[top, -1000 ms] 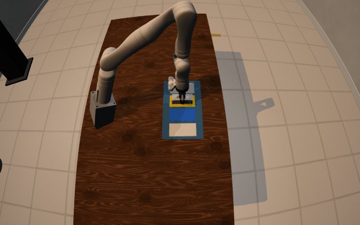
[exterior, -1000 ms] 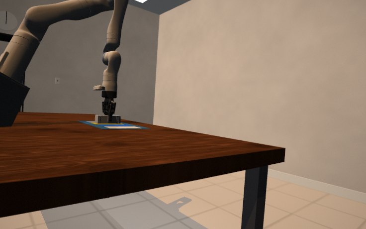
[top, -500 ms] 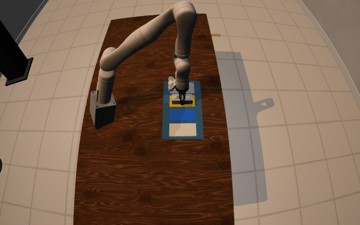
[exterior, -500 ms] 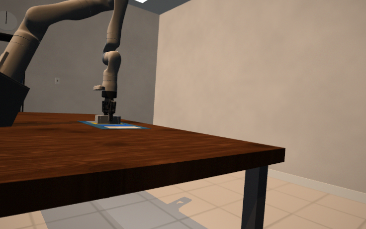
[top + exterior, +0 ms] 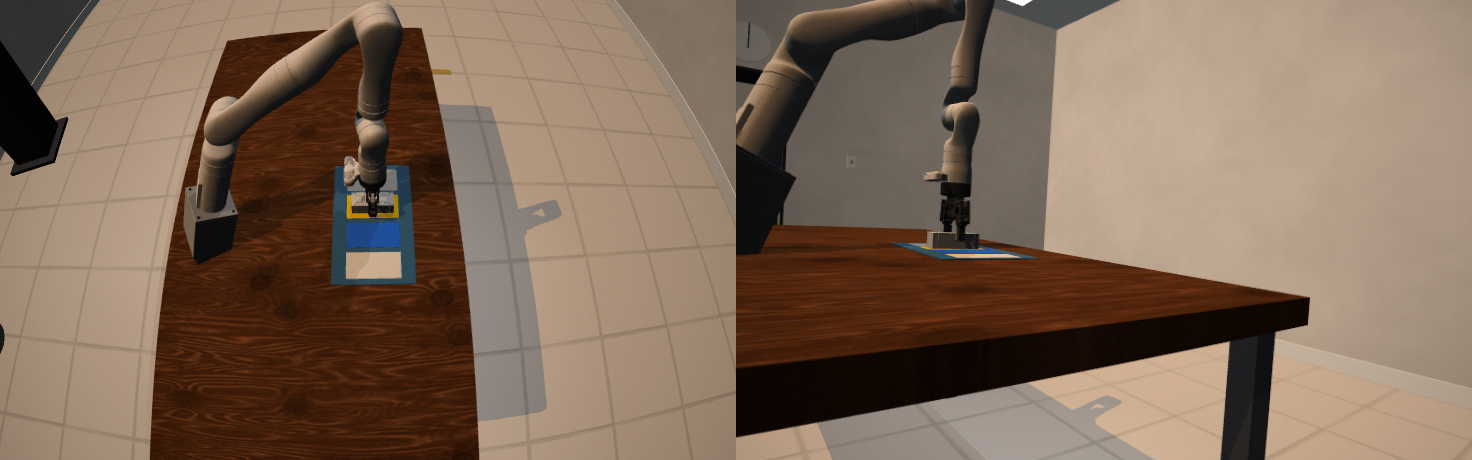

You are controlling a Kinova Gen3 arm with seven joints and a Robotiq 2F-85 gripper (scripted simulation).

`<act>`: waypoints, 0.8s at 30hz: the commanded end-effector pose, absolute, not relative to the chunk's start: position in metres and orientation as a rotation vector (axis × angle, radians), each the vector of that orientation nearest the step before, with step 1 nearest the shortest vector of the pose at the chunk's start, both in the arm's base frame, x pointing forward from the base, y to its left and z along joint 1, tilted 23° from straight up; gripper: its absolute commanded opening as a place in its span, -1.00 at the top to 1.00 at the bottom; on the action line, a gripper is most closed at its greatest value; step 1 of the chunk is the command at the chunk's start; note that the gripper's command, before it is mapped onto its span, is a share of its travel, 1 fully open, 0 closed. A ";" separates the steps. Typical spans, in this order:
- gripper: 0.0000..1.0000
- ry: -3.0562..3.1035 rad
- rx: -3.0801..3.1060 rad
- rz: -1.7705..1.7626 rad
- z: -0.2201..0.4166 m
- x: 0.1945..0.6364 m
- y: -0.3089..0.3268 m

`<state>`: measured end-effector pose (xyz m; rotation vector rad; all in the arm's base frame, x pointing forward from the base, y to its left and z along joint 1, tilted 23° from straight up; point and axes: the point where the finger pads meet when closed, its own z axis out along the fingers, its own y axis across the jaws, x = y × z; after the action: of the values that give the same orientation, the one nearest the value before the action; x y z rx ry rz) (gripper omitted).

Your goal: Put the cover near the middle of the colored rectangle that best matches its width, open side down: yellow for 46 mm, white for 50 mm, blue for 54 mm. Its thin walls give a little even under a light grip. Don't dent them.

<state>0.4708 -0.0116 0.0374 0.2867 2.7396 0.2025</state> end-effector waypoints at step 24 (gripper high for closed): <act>-1.00 2.738 0.287 0.202 0.046 0.468 -0.013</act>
<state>0.4686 -0.0122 0.0426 0.2869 2.7396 0.2025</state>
